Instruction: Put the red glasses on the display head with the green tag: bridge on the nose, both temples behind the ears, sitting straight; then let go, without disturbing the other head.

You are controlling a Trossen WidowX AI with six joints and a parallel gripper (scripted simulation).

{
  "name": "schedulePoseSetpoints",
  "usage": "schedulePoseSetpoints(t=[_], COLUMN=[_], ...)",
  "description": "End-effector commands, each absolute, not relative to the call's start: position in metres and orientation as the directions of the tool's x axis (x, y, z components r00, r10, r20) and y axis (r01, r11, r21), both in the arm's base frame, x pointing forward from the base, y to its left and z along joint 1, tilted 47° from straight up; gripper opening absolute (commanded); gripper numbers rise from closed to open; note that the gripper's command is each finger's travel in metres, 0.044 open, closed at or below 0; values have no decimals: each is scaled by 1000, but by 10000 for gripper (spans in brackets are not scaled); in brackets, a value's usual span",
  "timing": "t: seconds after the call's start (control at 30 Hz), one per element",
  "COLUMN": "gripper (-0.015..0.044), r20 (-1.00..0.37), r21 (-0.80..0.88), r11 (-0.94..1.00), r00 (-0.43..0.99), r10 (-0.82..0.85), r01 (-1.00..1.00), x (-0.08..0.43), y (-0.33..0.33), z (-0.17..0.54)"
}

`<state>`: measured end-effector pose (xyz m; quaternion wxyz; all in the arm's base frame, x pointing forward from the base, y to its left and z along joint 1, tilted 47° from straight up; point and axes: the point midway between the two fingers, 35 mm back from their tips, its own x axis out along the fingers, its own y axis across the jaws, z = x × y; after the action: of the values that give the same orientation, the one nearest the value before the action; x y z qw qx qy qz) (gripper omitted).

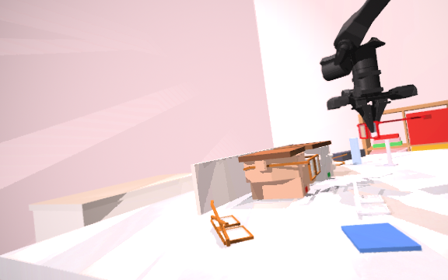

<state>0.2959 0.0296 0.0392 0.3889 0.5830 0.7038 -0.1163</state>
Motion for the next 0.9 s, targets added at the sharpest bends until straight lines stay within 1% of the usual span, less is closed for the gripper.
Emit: schedulePoseSetpoints(t=[0.0, 0.43, 0.87], gripper=[0, 0, 0], r20=[-691, -702, -701], r21=[343, 505, 630], r11=[343, 509, 628], r00=[-13, -11, -13], r10=[723, 712, 713], r01=[874, 697, 458], x=[303, 309, 300], y=[10, -41, -90], z=[24, -23, -75])
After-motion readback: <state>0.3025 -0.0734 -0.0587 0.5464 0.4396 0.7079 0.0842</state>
